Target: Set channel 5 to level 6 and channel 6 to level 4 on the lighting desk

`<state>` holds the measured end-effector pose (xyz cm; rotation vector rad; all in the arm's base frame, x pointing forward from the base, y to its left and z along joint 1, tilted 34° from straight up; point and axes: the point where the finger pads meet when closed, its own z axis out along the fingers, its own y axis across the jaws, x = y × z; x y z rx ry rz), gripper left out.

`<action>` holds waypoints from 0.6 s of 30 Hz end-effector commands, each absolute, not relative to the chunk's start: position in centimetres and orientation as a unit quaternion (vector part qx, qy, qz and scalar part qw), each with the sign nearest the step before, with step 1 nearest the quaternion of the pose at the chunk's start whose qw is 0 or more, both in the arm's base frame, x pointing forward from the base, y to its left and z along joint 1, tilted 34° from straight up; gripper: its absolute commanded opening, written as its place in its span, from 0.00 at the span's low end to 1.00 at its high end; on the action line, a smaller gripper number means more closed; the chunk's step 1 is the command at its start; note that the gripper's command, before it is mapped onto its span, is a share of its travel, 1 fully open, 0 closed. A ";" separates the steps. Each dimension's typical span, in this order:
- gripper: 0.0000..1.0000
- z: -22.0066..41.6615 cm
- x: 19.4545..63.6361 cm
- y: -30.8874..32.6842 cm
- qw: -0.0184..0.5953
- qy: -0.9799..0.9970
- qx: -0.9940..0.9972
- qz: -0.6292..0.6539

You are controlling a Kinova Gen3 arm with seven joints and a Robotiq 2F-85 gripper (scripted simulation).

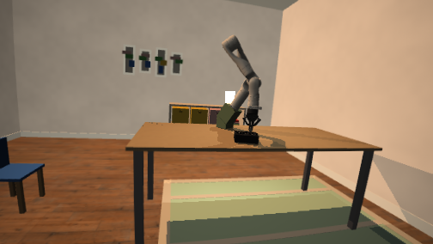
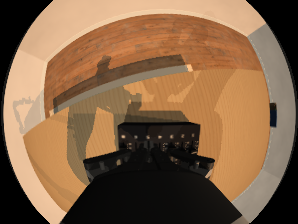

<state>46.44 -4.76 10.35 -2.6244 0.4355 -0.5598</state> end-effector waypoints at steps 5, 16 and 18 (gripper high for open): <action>0.00 10.2 46.5 -4.6 0.210 0.156 -0.944 -0.201; 0.00 10.2 46.6 -4.6 0.210 0.156 -0.944 -0.201; 0.00 10.2 46.6 -4.6 0.210 0.156 -0.944 -0.201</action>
